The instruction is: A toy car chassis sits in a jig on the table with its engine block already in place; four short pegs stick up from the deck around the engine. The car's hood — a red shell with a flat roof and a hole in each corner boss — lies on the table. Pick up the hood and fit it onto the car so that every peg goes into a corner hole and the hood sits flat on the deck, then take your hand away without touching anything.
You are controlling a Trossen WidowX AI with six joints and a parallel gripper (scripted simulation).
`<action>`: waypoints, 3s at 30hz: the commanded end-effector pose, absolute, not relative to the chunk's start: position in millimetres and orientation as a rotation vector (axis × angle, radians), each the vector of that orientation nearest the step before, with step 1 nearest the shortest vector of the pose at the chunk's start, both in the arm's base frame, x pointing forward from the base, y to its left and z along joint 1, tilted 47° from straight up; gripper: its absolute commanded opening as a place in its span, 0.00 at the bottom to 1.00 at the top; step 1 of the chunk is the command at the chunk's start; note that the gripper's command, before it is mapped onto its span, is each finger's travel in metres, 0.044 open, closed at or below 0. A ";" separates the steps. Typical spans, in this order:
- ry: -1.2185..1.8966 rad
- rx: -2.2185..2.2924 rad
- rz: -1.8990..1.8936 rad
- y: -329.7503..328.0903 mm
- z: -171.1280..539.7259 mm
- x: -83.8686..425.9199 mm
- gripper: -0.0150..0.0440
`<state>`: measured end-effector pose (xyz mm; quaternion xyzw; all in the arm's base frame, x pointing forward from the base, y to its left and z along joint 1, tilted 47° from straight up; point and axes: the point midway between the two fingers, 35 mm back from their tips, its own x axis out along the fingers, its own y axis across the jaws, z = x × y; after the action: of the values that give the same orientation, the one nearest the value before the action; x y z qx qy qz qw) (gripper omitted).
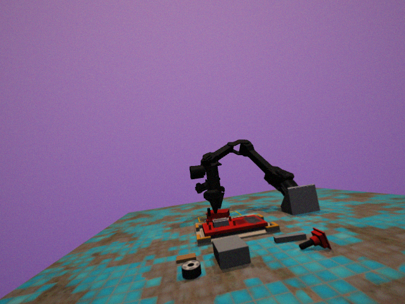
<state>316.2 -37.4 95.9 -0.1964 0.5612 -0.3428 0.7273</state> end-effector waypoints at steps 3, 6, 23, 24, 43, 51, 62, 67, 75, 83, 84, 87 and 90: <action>1.236 -0.439 -0.756 -39.8 94.2 316.6 1.00; 1.236 -0.439 -0.756 -40.8 93.2 316.8 1.00; 1.235 -0.439 -0.756 -46.9 87.6 317.9 1.00; 1.235 -0.439 -0.756 -47.3 87.3 317.9 1.00; 1.236 -0.433 -0.756 -50.2 84.3 318.5 0.82; 1.237 -0.434 -0.755 -50.0 84.2 318.3 0.66; 1.237 -0.433 -0.754 -37.2 96.0 316.0 0.25; 1.238 -0.433 -0.754 -26.9 105.4 314.1 0.25; 1.239 -0.432 -0.753 -8.7 122.2 310.7 0.25; 1.240 -0.432 -0.752 8.6 138.2 307.5 0.25; 1.240 -0.432 -0.752 10.4 139.9 307.2 0.25; 1.240 -0.432 -0.752 14.9 144.1 306.3 0.25; 1.241 -0.431 -0.752 18.9 147.7 305.5 0.25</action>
<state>305.8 13.4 143.6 -0.1987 0.5635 -0.3424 0.7251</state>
